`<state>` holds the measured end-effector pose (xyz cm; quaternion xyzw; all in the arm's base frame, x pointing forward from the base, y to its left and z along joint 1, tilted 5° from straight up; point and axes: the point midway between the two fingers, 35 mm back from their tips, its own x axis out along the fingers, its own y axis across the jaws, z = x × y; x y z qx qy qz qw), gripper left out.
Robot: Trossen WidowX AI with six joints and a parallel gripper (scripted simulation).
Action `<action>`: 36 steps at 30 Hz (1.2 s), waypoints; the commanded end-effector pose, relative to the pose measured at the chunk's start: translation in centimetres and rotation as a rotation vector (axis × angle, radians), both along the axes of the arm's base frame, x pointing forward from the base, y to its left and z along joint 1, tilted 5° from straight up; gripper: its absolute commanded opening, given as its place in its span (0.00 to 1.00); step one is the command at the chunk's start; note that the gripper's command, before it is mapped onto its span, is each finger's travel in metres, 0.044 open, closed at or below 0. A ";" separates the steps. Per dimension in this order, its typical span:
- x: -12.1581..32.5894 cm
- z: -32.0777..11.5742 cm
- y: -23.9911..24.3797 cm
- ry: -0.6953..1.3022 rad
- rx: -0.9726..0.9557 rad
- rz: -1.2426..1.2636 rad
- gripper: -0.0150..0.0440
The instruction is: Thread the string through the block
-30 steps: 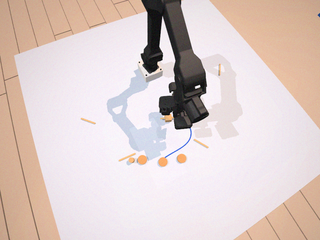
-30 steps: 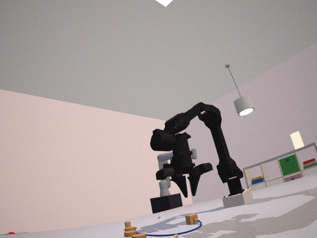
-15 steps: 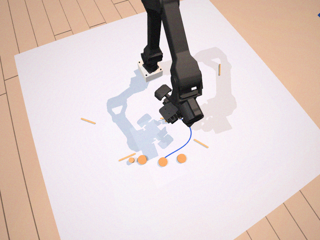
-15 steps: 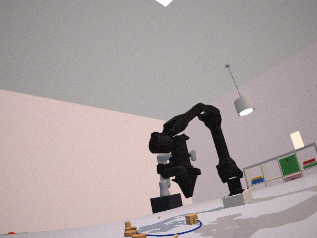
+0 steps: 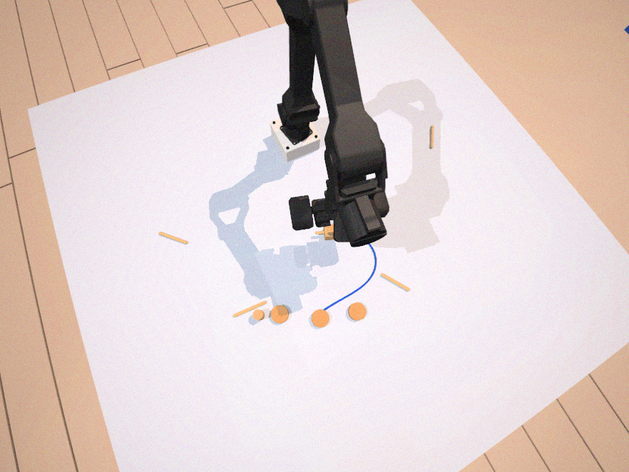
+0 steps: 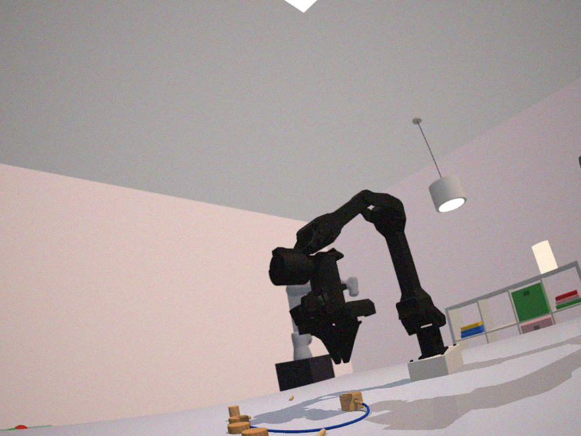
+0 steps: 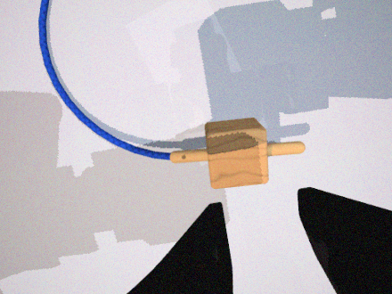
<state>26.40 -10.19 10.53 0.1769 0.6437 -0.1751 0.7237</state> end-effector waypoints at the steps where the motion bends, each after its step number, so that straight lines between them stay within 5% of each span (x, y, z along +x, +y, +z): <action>1: -1.0 0.0 -1.2 0.019 -0.092 0.783 0.46; 13: -1.8 -0.1 -2.2 0.046 -0.169 1.499 0.46; 36: -1.6 -1.1 -2.3 0.046 -0.170 1.508 0.46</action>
